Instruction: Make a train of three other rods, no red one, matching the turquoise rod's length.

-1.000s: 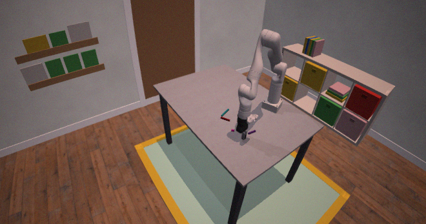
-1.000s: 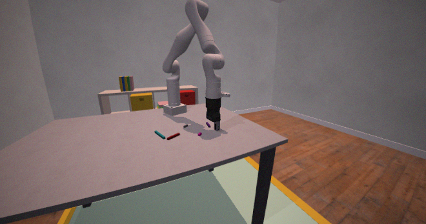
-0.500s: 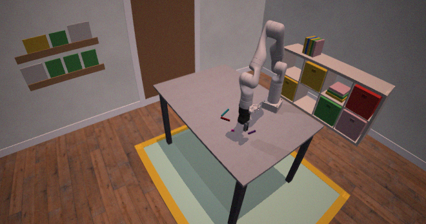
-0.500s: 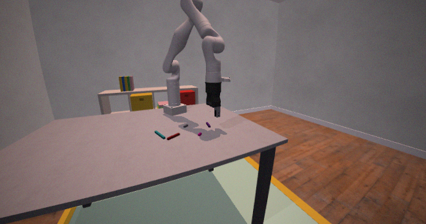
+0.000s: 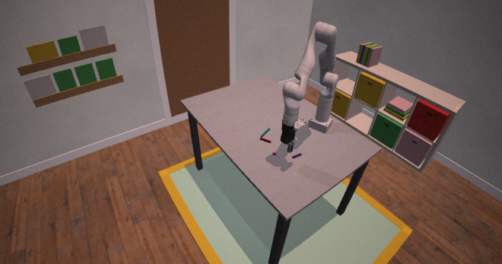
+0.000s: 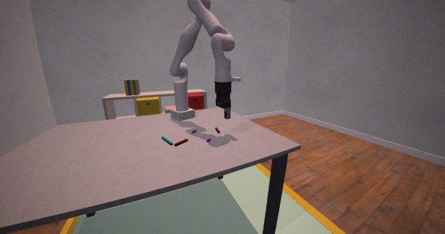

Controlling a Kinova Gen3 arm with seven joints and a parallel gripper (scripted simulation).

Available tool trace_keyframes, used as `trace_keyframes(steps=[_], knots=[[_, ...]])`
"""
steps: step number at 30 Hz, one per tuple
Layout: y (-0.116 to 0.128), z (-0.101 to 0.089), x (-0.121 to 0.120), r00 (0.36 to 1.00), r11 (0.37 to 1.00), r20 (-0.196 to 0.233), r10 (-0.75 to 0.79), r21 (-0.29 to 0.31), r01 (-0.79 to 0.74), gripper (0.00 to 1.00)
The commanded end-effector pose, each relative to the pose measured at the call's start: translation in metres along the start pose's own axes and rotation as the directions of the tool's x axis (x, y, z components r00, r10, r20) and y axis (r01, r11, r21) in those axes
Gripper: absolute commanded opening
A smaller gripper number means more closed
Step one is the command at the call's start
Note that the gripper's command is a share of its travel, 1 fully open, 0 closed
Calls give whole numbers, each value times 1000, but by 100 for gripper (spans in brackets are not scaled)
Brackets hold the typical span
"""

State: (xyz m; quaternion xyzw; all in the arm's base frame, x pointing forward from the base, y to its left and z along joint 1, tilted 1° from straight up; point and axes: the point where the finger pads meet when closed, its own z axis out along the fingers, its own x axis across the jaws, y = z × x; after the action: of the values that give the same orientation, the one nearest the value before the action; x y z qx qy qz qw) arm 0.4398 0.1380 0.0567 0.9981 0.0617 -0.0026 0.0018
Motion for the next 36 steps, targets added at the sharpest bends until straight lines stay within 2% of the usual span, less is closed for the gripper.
trace_keyframes(steps=[1, 36], knots=[[1, -2, 0, 1000, 1000, 1, 2, -4, -2, 24], [2, -2, -2, 1000, 1000, 2, -9, -4, 9, 24]])
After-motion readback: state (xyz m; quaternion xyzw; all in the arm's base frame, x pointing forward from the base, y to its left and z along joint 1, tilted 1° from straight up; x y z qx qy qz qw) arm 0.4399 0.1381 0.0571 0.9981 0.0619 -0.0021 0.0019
